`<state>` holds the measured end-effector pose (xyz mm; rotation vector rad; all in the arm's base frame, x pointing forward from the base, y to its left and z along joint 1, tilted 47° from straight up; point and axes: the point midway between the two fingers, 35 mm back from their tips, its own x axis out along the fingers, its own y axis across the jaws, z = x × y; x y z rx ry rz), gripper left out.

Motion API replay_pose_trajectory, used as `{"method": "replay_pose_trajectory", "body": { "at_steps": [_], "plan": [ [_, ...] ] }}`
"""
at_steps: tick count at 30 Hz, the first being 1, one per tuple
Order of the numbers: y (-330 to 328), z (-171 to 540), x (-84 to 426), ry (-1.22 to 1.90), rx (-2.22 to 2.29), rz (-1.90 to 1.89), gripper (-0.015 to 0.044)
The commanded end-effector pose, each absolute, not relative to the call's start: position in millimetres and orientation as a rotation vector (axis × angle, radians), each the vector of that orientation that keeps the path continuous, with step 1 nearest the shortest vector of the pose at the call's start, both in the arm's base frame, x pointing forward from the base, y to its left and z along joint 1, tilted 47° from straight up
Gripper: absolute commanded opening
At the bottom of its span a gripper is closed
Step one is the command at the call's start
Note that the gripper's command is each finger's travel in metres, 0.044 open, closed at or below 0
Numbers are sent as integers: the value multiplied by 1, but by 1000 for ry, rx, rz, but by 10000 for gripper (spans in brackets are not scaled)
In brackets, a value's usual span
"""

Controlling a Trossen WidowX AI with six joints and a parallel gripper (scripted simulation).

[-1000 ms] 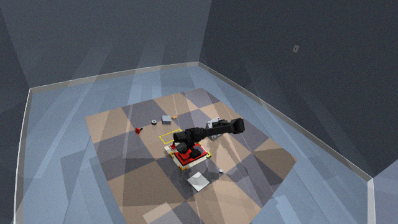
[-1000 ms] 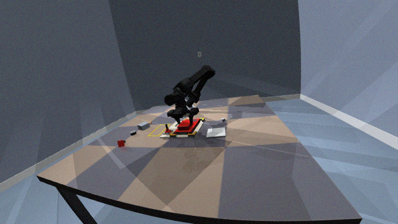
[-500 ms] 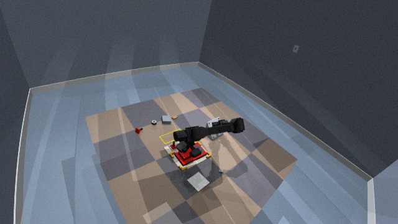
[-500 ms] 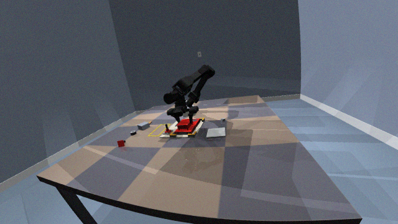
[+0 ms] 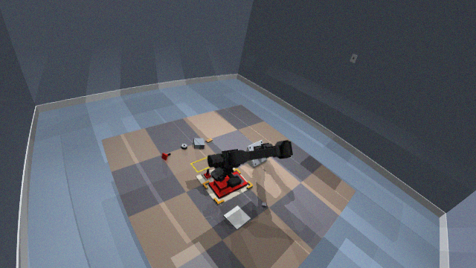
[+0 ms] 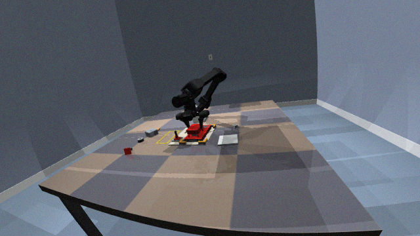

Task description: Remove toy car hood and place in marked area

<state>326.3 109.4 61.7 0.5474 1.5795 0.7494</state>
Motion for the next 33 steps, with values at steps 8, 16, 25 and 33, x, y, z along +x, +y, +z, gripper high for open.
{"method": "replay_pose_trajectory", "body": {
  "at_steps": [8,16,25,33],
  "plan": [
    [100,70,330,1572,542,746,0],
    [76,92,335,1573,541,745,0],
    [67,81,337,1574,548,736,0],
    [24,44,345,1574,548,711,0]
  ]
}}
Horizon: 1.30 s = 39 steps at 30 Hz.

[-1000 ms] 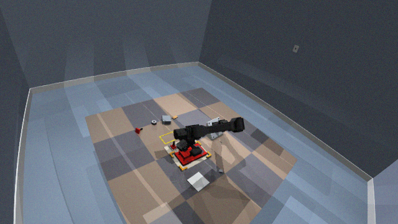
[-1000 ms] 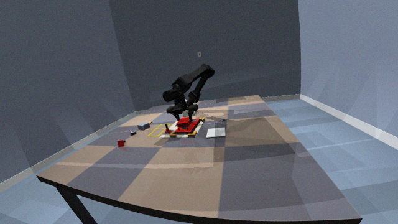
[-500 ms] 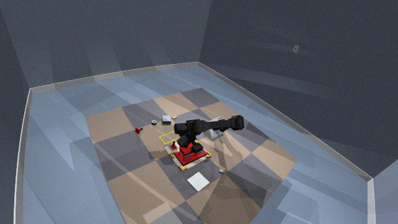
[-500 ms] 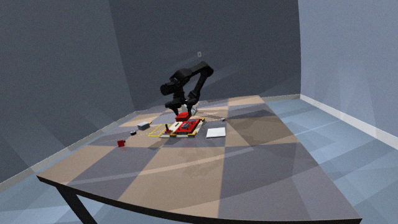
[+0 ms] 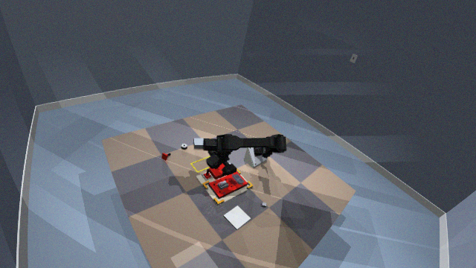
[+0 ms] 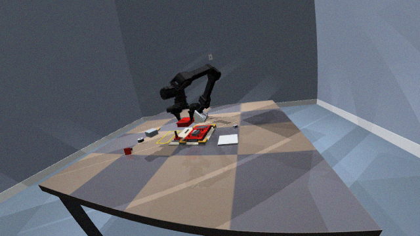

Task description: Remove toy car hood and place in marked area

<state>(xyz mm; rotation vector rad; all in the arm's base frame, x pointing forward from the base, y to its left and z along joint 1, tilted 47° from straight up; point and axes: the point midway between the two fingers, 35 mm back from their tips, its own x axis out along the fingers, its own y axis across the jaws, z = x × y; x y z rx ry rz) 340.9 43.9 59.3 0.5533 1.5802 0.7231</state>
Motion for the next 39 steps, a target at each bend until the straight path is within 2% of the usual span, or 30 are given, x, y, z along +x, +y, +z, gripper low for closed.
{"method": "replay_pose_trajectory", "body": {
  "at_steps": [1,21,39],
  "plan": [
    [18,39,345,1574,547,710,0],
    [-78,-55,324,1573,533,734,0],
    [-74,-65,322,1573,532,737,0]
  ]
}}
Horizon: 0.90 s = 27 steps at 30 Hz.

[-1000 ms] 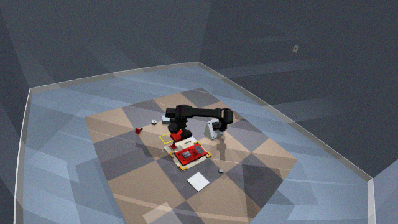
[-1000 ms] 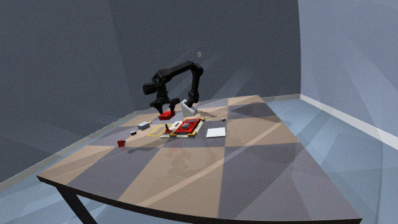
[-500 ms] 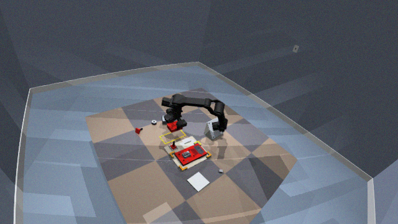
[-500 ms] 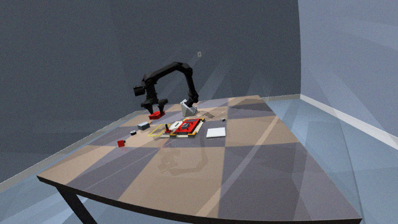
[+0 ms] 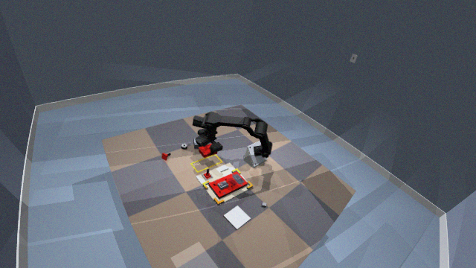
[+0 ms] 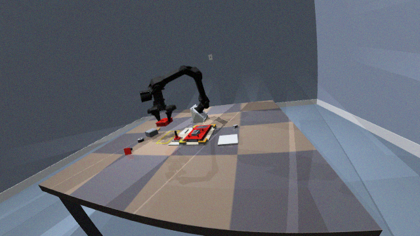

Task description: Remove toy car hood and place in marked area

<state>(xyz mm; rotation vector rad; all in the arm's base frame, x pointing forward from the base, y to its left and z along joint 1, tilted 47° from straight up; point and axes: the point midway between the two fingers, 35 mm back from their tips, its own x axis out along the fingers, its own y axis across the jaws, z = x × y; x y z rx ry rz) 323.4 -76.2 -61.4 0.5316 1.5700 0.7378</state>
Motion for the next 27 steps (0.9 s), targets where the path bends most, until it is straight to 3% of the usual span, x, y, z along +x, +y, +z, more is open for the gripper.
{"method": "replay_pose_trajectory", "body": {
  "at_steps": [1,27],
  "plan": [
    [-73,-65,322,1573,532,737,0],
    [-57,-81,321,1572,532,737,0]
  ]
}}
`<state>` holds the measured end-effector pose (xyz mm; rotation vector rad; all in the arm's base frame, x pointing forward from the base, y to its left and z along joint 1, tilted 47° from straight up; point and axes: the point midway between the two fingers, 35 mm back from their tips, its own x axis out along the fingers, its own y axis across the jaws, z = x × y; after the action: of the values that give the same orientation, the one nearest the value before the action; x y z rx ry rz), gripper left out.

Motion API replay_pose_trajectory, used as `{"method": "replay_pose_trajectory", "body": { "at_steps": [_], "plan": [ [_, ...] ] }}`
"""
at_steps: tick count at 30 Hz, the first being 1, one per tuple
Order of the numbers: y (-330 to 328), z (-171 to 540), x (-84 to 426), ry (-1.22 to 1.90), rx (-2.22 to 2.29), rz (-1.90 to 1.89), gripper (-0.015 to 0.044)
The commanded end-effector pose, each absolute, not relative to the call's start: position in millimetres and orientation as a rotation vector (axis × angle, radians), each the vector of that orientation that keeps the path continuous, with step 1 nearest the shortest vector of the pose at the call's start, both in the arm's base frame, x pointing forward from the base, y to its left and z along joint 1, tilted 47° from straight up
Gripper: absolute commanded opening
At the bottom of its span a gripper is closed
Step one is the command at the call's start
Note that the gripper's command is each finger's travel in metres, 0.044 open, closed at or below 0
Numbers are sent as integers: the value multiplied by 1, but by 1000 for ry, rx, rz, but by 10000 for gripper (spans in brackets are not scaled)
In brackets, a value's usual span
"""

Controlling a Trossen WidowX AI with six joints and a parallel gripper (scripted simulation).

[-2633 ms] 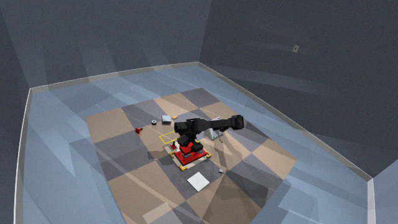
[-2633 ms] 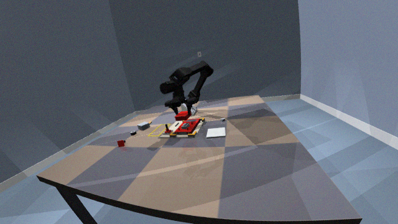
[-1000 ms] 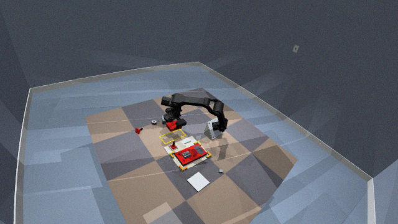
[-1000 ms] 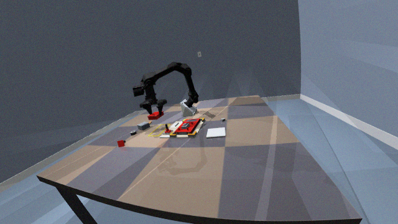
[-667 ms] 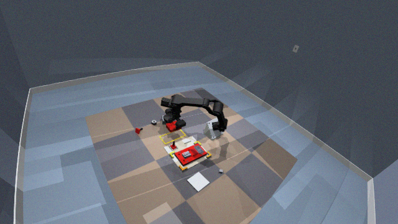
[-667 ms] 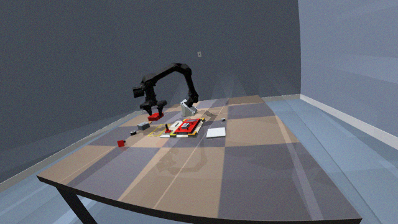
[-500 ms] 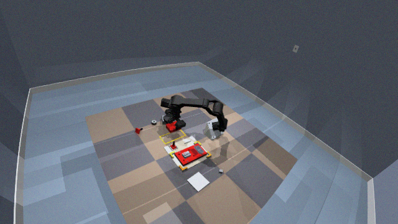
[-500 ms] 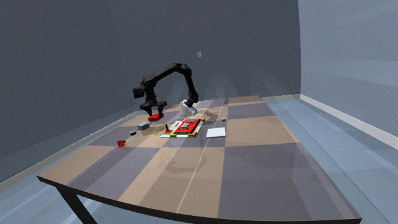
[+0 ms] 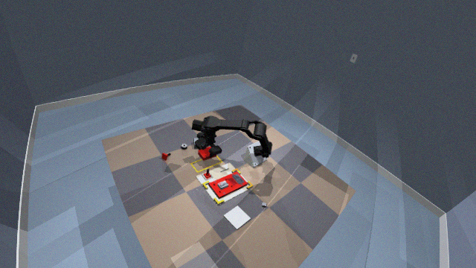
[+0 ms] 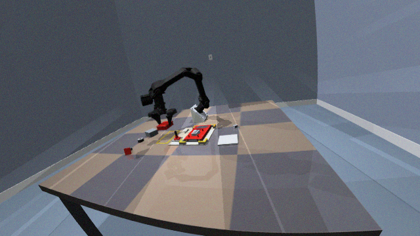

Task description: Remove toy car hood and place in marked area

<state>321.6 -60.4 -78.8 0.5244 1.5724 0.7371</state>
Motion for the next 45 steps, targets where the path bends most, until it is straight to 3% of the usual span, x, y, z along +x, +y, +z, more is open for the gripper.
{"method": "replay_pose_trajectory", "body": {
  "at_steps": [1,45],
  "plan": [
    [-57,-82,320,1572,532,737,0],
    [-29,-108,313,1572,534,739,0]
  ]
}}
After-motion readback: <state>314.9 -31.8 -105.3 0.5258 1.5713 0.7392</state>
